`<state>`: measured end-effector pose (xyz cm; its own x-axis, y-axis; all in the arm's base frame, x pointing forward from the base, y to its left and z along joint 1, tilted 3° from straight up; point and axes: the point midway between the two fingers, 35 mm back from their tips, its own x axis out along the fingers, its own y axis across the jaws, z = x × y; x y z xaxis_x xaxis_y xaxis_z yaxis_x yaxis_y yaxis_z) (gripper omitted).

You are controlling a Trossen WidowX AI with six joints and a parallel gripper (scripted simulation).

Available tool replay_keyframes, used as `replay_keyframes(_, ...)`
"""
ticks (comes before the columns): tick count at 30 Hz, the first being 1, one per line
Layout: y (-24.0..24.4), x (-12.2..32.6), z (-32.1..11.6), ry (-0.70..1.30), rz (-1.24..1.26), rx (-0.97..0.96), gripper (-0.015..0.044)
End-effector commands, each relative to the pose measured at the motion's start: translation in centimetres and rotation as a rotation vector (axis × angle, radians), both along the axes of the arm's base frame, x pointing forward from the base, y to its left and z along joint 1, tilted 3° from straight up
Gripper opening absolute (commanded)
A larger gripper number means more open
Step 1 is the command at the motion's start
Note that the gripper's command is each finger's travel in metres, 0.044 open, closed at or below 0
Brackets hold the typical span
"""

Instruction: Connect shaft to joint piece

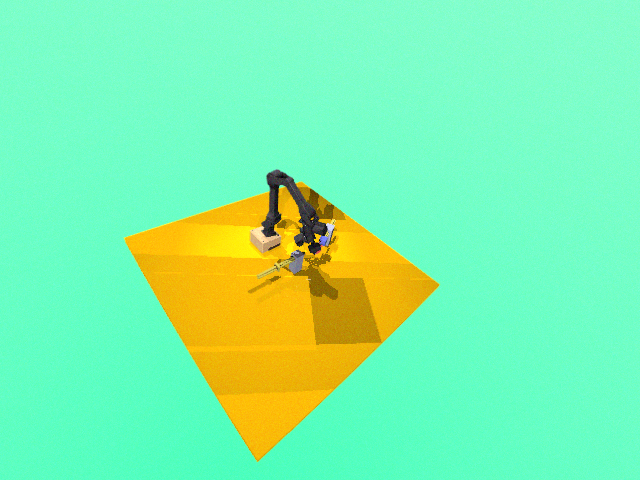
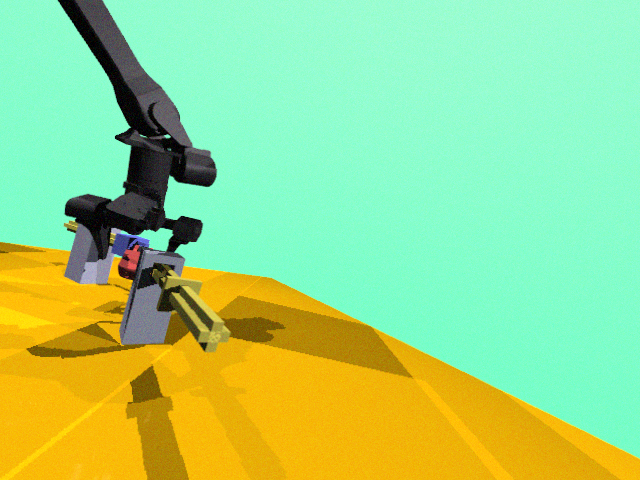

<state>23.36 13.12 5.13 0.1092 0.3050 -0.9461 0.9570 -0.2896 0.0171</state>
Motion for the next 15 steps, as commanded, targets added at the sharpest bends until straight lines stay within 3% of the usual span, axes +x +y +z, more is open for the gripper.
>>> replay_keyframes(1,-0.1,-0.5,-2.4,0.014,-0.004,-0.003,0.0440)
replay_keyframes(15,2.8,0.3,-2.5,0.013,-0.004,0.000,0.0440)
